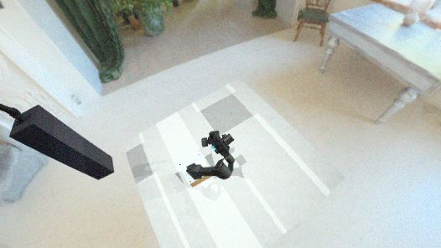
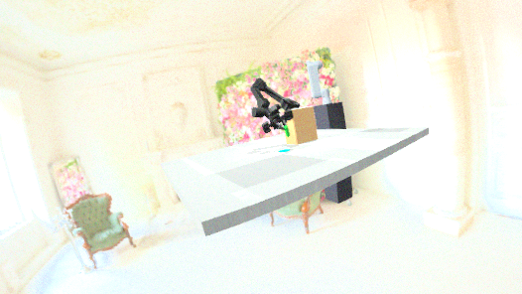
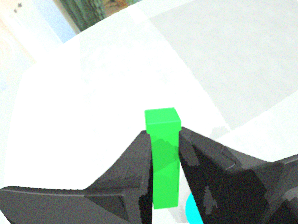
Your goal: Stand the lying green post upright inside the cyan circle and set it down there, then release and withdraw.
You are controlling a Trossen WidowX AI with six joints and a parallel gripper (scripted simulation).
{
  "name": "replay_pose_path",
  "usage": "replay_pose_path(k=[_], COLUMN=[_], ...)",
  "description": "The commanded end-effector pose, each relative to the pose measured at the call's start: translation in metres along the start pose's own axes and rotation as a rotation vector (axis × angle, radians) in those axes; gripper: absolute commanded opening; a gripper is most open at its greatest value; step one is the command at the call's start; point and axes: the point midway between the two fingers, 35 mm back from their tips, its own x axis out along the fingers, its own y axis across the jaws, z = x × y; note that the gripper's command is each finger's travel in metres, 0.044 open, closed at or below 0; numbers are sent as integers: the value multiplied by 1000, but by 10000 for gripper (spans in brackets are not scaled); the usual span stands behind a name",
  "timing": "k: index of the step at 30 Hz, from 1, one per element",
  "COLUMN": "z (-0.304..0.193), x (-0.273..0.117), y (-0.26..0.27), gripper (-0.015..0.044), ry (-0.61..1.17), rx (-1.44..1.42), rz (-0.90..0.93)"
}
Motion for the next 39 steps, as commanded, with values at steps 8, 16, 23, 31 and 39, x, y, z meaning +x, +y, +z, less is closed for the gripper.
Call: replay_pose_path(k=[8, 16, 23, 31, 39], z=[2, 2, 3, 3, 3], x=[-5, -9, -13, -17, -23], y=[0, -1, -1, -1, -1], gripper=[22, 22, 22, 22, 22], ry=[-84, -140, -188, -241, -293], rx=[-32, -53, -73, -98, -124], rz=[-19, -36, -53, -76, -101])
